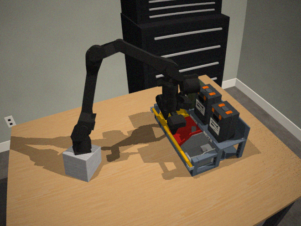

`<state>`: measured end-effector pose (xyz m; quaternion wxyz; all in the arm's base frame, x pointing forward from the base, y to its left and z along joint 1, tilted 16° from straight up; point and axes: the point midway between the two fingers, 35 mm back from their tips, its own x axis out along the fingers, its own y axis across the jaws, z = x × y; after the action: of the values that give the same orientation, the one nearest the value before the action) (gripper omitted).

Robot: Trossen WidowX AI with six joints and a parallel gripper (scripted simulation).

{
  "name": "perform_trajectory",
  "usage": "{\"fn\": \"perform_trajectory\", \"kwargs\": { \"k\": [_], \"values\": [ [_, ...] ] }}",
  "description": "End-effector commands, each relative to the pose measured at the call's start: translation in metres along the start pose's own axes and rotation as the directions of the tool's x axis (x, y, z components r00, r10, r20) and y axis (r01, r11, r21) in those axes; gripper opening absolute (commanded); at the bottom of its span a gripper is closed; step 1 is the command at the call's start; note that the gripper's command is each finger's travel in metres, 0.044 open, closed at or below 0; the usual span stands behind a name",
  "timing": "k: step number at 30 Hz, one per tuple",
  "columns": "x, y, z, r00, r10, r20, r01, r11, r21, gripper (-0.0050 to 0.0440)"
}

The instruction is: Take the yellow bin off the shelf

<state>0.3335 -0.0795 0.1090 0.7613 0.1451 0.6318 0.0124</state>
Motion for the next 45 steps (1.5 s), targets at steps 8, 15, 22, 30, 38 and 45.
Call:
{"fn": "perform_trajectory", "kwargs": {
  "k": [8,15,22,30,38,45],
  "values": [
    [-0.0079,0.0016,0.0035,1.0,-0.004,0.027,0.002,0.997,0.073,0.044],
    [-0.0079,0.0017,0.0035,1.0,-0.004,0.027,-0.003,0.962,0.273,0.044],
    [-0.0079,0.0017,0.0035,1.0,-0.004,0.027,-0.005,0.947,0.322,0.044],
    [-0.0079,0.0017,0.0035,1.0,-0.004,0.027,-0.008,0.91,0.415,0.044],
    [-0.0079,0.0018,0.0035,1.0,-0.004,0.027,-0.012,0.834,0.551,0.044],
    [-0.0079,0.0018,0.0035,1.0,-0.004,0.027,-0.012,0.834,0.551,0.044]
  ]
}}
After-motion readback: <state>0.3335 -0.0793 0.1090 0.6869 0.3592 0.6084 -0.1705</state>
